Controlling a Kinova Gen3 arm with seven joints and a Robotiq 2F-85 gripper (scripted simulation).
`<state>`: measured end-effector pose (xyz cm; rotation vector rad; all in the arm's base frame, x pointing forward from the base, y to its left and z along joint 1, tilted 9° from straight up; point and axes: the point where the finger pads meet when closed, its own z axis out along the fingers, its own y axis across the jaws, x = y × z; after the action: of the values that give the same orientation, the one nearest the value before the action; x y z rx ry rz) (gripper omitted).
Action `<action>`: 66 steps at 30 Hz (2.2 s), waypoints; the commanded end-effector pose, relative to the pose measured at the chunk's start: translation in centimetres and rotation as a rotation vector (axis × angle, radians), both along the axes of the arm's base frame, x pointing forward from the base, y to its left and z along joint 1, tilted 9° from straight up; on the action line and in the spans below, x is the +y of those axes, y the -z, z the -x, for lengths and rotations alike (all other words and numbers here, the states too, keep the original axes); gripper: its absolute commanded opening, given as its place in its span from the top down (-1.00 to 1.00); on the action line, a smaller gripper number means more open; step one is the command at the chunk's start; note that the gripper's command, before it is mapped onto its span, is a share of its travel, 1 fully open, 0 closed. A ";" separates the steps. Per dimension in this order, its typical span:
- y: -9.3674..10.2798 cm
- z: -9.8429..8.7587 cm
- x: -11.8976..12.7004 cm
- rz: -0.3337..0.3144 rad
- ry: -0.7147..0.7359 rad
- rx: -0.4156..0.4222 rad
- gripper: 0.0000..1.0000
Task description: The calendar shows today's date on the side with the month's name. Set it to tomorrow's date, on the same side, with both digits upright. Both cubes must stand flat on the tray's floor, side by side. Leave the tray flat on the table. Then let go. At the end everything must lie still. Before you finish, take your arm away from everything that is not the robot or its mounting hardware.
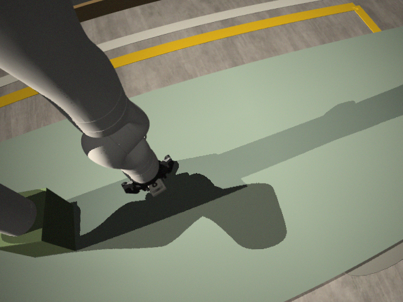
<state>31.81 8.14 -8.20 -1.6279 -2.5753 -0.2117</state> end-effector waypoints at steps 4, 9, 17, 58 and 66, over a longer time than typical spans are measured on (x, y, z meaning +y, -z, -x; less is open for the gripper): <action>1.1 0.0 -0.1 0.000 0.001 0.002 0.03; 1.7 0.0 0.0 0.001 0.001 0.002 0.03; 1.9 0.1 0.0 0.001 0.000 0.004 0.03; 1.9 0.1 0.0 0.001 0.000 0.004 0.43; 1.9 0.1 0.0 0.001 0.000 0.004 0.43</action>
<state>31.43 8.22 -10.03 -1.6303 -2.5650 -0.2037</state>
